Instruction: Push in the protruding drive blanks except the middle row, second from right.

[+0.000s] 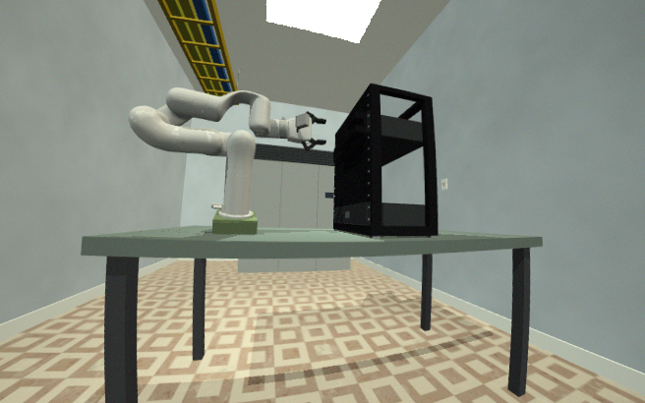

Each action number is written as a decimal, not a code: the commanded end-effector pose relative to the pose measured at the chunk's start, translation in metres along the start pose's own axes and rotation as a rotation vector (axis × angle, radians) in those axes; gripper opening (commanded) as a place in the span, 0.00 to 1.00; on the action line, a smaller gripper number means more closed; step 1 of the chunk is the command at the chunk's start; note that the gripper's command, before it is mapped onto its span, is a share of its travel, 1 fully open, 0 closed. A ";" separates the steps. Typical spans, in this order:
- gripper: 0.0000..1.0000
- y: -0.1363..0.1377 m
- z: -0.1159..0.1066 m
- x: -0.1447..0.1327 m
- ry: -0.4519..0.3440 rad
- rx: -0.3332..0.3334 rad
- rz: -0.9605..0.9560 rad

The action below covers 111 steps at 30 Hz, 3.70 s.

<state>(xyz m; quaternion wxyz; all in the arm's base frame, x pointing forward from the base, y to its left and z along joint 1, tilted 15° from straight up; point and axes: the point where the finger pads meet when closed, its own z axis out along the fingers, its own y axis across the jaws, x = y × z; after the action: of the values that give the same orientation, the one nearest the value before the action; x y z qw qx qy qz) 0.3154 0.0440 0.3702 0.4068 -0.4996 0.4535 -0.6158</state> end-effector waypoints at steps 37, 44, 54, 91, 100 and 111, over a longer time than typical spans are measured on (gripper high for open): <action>1.00 -0.002 -0.011 0.017 -0.077 -0.021 -0.001; 1.00 -0.002 -0.011 0.017 -0.077 -0.021 -0.001; 1.00 -0.002 -0.011 0.017 -0.077 -0.021 -0.001; 0.00 -0.002 -0.011 0.017 -0.077 -0.021 -0.001; 0.00 -0.002 -0.011 0.017 -0.077 -0.021 -0.001; 0.00 0.001 -0.008 0.006 -0.077 -0.020 -0.001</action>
<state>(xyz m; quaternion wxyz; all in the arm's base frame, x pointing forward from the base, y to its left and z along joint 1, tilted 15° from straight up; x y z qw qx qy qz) 0.3086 0.0344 0.3744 0.4055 -0.4957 0.4548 -0.6189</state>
